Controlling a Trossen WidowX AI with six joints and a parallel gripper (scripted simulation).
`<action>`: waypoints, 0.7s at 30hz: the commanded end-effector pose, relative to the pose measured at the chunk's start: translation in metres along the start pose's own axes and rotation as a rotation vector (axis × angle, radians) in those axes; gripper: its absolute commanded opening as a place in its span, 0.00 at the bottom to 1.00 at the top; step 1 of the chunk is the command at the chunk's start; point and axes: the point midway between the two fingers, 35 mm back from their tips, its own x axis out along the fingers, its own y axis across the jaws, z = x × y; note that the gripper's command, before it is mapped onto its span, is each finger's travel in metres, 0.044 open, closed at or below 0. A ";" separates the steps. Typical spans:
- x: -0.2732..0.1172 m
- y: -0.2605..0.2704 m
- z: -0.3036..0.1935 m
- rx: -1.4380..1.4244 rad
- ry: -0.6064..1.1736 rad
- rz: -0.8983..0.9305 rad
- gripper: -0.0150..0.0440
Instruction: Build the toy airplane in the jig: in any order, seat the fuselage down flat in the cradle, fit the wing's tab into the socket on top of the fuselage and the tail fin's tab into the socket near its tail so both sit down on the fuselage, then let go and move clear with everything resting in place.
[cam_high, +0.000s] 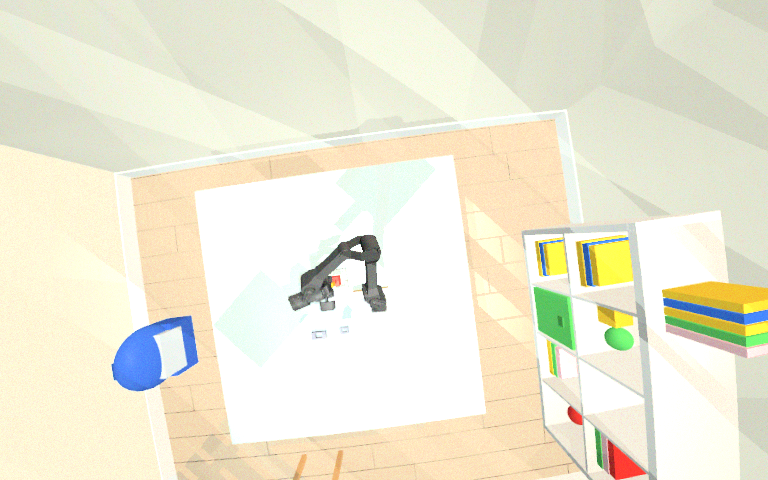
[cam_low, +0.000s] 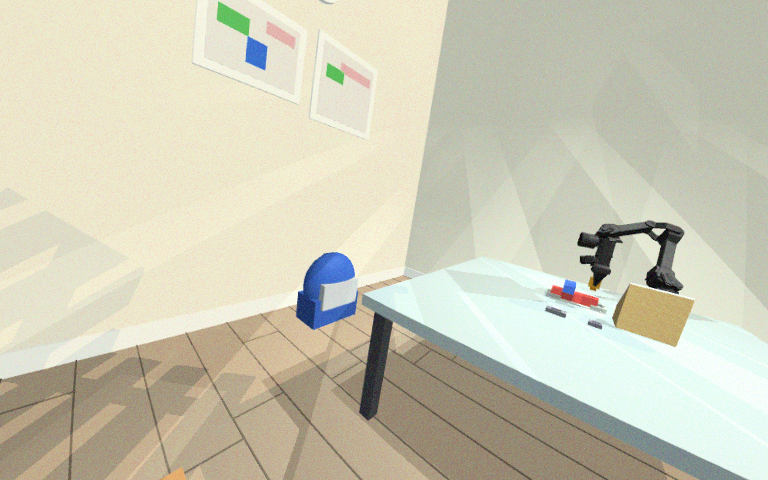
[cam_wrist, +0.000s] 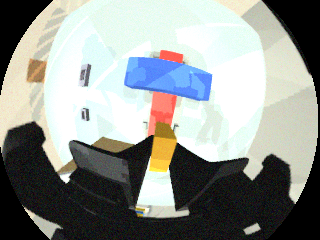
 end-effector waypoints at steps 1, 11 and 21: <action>0.007 -0.001 -0.001 -0.001 0.000 -0.005 0.36; 0.023 -0.001 -0.001 -0.001 -0.001 -0.005 0.36; 0.036 -0.002 -0.002 0.000 0.000 -0.008 0.36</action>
